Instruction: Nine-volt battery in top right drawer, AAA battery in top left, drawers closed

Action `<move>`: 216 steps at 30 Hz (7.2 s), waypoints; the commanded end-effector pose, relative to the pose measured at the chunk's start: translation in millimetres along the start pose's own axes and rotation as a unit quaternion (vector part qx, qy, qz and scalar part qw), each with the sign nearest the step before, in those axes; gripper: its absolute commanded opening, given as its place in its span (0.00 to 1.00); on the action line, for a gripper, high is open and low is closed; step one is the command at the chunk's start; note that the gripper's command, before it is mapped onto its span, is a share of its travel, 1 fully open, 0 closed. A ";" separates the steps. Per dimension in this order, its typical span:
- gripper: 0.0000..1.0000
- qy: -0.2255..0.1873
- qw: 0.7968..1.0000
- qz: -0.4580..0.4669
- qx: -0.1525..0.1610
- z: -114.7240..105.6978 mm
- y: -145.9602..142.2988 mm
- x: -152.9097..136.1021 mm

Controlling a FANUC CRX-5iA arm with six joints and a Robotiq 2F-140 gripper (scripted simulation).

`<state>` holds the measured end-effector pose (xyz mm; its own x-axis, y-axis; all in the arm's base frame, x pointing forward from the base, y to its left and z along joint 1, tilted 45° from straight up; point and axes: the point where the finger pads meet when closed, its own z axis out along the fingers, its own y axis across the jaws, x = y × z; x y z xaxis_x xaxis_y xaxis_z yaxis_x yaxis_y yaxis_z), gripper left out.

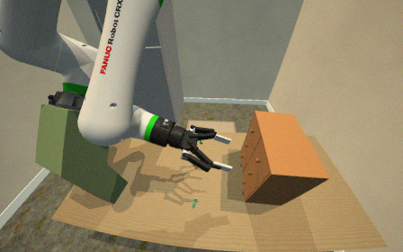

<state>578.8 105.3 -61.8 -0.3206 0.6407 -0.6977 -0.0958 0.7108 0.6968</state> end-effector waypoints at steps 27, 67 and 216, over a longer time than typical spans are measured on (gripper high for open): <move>0.20 0.000 1.000 0.000 0.000 8.3 -0.1 -0.5; 0.20 0.000 1.000 0.000 0.000 67.9 -0.1 -3.6; 0.08 0.000 1.000 0.000 0.000 59.7 -0.1 -0.6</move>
<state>638.6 122.6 -71.1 -0.3206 0.6408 -0.6976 -0.0958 0.7108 0.6969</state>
